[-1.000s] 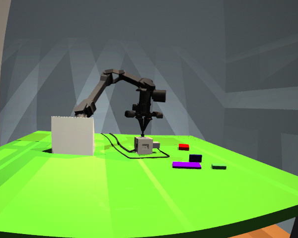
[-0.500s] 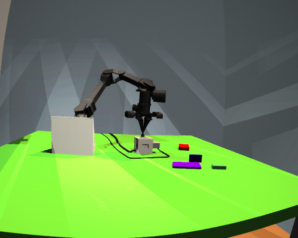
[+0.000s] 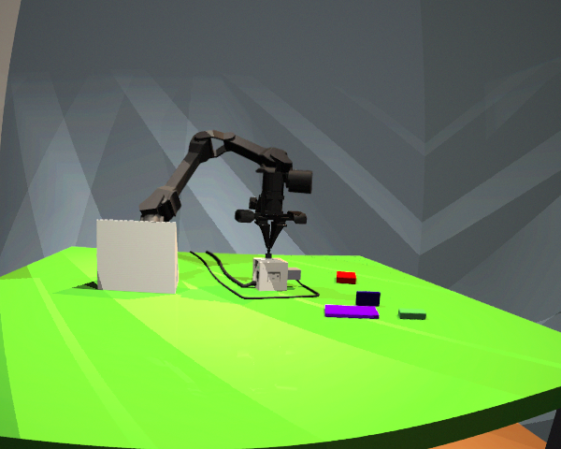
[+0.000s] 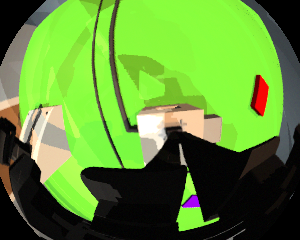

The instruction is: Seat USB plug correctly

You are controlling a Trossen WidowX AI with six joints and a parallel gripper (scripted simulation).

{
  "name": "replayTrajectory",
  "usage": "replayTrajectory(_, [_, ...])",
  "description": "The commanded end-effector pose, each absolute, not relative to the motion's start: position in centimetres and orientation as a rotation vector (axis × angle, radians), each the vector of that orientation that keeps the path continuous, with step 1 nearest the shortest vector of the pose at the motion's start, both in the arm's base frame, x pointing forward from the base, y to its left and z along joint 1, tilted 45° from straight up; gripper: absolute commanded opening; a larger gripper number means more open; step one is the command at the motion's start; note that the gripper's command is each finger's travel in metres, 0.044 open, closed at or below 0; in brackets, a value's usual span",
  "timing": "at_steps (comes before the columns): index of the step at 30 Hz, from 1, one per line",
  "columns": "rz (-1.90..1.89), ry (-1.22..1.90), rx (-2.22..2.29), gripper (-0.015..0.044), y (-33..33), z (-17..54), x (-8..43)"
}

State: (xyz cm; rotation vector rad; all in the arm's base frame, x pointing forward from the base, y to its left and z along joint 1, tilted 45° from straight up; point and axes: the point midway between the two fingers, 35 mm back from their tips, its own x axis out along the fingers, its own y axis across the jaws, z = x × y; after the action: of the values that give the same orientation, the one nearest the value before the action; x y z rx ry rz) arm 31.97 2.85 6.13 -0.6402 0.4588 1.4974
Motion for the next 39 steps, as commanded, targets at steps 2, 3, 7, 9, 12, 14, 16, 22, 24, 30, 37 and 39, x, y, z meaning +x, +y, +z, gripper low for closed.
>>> replayTrajectory(2, [1.504,0.456,-0.638,0.0,3.17,6.03,31.94])
replayTrajectory(3, [1.504,0.456,-0.638,0.0,3.17,6.03,31.94])
replayTrajectory(7, [1.504,0.456,-0.638,0.0,3.17,6.03,31.94])
replayTrajectory(9, [1.504,0.456,-0.638,0.0,3.17,6.03,31.94])
replayTrajectory(12, [1.504,0.456,-0.638,0.0,3.17,6.03,31.94])
replayTrajectory(14, [1.504,0.456,-0.638,0.0,3.17,6.03,31.94])
replayTrajectory(16, [1.504,0.456,-0.638,0.0,3.17,6.03,31.94])
replayTrajectory(22, [1.497,0.458,-0.64,0.0052,2.86,6.12,31.97])
replayTrajectory(24, [1.497,0.458,-0.64,0.0095,2.86,6.12,31.97])
replayTrajectory(30, [1.497,0.458,-0.64,0.0095,2.86,6.12,31.97])
replayTrajectory(37, [1.497,0.458,-0.64,0.0095,2.86,6.12,31.97])
replayTrajectory(39, [1.497,0.458,-0.64,0.0095,2.86,6.12,31.97])
